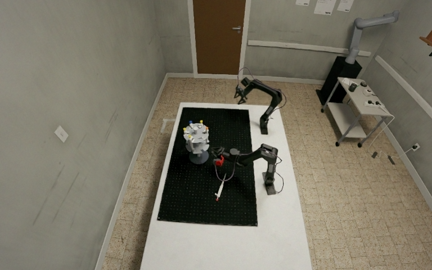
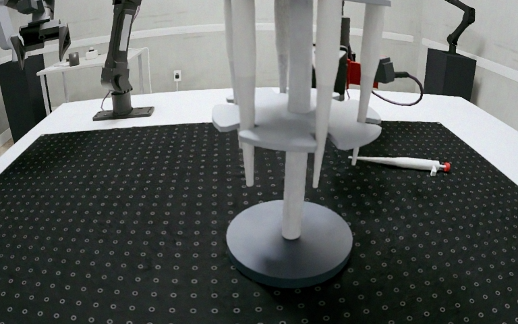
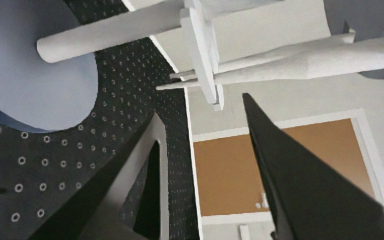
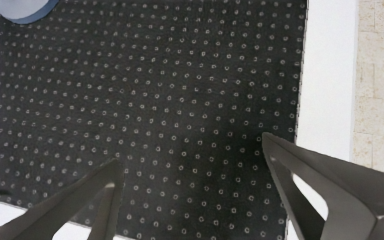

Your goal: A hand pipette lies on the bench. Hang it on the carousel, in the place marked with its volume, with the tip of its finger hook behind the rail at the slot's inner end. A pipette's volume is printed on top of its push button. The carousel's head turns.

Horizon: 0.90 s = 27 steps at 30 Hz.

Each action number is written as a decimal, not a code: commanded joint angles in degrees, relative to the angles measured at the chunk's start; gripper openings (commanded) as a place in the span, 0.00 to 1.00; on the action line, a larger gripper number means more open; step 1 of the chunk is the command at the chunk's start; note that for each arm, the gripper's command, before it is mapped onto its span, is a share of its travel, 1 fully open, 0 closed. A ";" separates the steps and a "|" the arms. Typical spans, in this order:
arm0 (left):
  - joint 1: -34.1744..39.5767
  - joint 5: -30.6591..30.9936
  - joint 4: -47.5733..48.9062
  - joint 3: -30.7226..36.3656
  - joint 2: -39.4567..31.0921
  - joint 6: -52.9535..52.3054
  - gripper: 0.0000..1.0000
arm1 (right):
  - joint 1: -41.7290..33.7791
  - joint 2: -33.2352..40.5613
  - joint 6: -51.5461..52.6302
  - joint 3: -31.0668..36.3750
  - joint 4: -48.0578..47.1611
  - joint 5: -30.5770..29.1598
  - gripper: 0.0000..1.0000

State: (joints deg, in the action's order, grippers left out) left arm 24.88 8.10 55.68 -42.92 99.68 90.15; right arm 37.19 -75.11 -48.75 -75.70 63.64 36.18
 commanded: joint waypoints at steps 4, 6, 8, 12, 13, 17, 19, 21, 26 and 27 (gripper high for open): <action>0.66 -0.74 -0.62 -4.32 2.12 -0.54 0.49 | 0.53 -0.36 -0.32 -1.13 -0.48 0.93 1.00; 0.91 -0.76 -0.78 -5.10 2.73 -0.54 0.49 | 0.53 -0.36 -0.32 -1.13 -0.48 0.93 1.00; 0.99 -0.71 -0.97 -5.89 3.34 -0.54 0.49 | 0.53 -0.36 -0.32 -1.13 -0.48 0.93 1.00; 0.48 -0.90 -0.61 -6.76 3.89 -0.54 0.49 | 0.53 -0.36 -0.32 -1.13 -0.48 0.93 1.00; 0.62 -1.01 -1.01 -7.15 4.27 -0.54 0.49 | 0.53 -0.36 -0.32 -1.13 -0.48 0.93 1.00; 1.24 -1.08 -1.77 -8.72 5.46 -0.54 0.49 | 0.53 -0.36 -0.32 -1.13 -0.48 0.93 1.00; 1.31 -1.04 -1.99 -9.54 6.06 -0.54 0.49 | 0.53 -0.36 -0.32 -1.13 -0.48 0.93 1.00; 1.15 -1.21 -2.21 -10.38 6.67 -0.54 0.49 | 0.53 -0.36 -0.32 -1.13 -0.48 0.93 1.00; 1.55 -1.28 -2.78 -12.43 8.14 -0.54 0.49 | 0.53 -0.36 -0.32 -1.13 -0.48 0.93 1.00; 1.55 -1.28 -2.78 -12.43 8.14 -0.54 0.49 | 0.53 -0.36 -0.32 -1.13 -0.48 0.93 1.00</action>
State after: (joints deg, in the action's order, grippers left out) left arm 25.78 7.18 53.19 -52.90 107.37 90.15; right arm 37.19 -75.11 -48.75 -75.70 63.64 36.18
